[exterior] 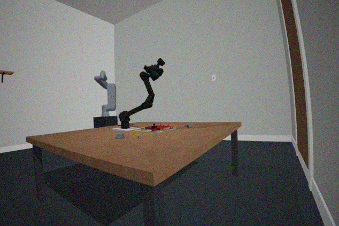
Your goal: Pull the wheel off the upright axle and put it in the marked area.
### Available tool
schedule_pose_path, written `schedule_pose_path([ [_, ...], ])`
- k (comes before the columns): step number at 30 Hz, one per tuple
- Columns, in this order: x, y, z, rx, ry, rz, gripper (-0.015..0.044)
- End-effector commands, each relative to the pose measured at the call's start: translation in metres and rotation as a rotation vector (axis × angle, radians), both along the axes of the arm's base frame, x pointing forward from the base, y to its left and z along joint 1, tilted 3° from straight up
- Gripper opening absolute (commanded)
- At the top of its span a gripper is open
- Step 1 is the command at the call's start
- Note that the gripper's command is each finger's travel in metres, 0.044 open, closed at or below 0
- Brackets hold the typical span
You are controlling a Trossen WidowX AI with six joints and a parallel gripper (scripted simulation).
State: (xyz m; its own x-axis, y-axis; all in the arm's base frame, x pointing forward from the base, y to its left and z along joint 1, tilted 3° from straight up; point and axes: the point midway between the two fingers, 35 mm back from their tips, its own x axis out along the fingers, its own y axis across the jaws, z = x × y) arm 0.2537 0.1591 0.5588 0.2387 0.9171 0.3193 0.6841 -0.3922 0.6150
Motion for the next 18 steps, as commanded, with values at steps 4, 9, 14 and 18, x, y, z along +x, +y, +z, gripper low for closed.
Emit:
schedule_pose_path([
  [4,-0.019,0.008,0.012,0.025,-0.039,0.039,0.03],
  [9,-0.059,0.019,0.035,0.083,-0.112,0.12,0.03],
  [14,-0.093,0.02,0.05,0.132,-0.226,0.14,0.03],
  [18,-0.125,0.019,0.064,0.186,-0.291,0.189,0.03],
])
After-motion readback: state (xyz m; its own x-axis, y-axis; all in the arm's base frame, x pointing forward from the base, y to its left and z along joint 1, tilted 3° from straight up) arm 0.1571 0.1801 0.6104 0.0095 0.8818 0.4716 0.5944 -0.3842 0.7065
